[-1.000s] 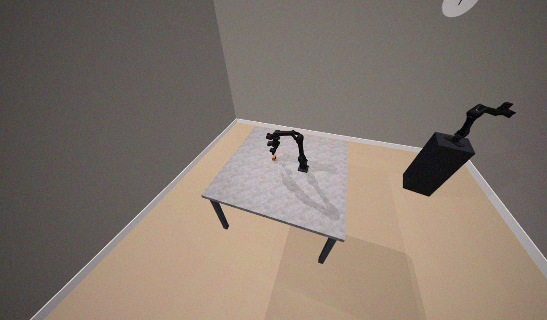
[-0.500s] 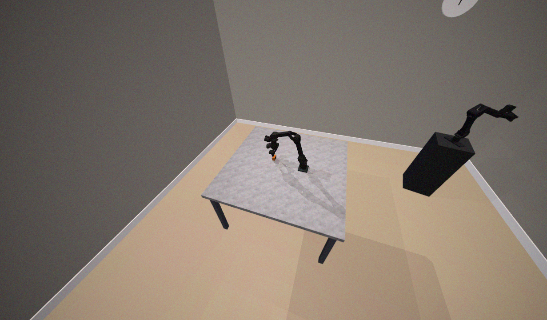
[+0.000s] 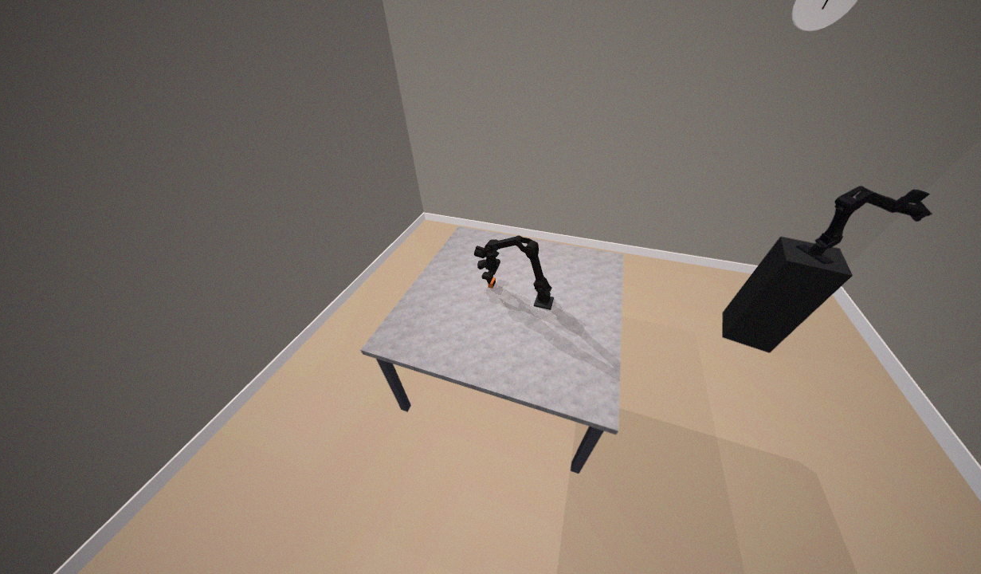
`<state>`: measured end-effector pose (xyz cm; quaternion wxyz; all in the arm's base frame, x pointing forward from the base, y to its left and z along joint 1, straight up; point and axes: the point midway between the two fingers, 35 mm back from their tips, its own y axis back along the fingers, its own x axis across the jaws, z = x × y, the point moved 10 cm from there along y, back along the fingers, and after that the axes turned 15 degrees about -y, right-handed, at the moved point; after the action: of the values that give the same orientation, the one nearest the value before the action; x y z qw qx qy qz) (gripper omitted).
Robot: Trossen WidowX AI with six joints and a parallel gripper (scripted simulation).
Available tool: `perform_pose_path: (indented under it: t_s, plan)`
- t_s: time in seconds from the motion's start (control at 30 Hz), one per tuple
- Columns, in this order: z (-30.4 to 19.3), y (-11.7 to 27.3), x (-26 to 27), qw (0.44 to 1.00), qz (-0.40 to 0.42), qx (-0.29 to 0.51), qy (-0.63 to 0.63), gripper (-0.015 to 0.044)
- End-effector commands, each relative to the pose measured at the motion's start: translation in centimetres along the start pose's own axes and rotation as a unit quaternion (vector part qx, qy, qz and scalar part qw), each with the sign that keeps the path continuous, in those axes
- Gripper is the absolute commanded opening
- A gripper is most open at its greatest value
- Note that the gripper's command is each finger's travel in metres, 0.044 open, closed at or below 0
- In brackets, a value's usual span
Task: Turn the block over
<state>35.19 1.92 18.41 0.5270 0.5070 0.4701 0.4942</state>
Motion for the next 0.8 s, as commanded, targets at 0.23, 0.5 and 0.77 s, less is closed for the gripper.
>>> perform_pose_path:
  t_s: [0.23, 0.5, 0.77]
  plan:
    - [-0.1, -2.1, 0.0, 1.000, -0.002, 0.003, -0.003, 0.0440]
    - [-0.1, -2.8, 0.0, 1.000, -0.002, 0.003, -0.003, 0.0387]
    - [-0.1, -2.8, 0.0, 1.000, -0.002, 0.003, -0.003, 0.0256]
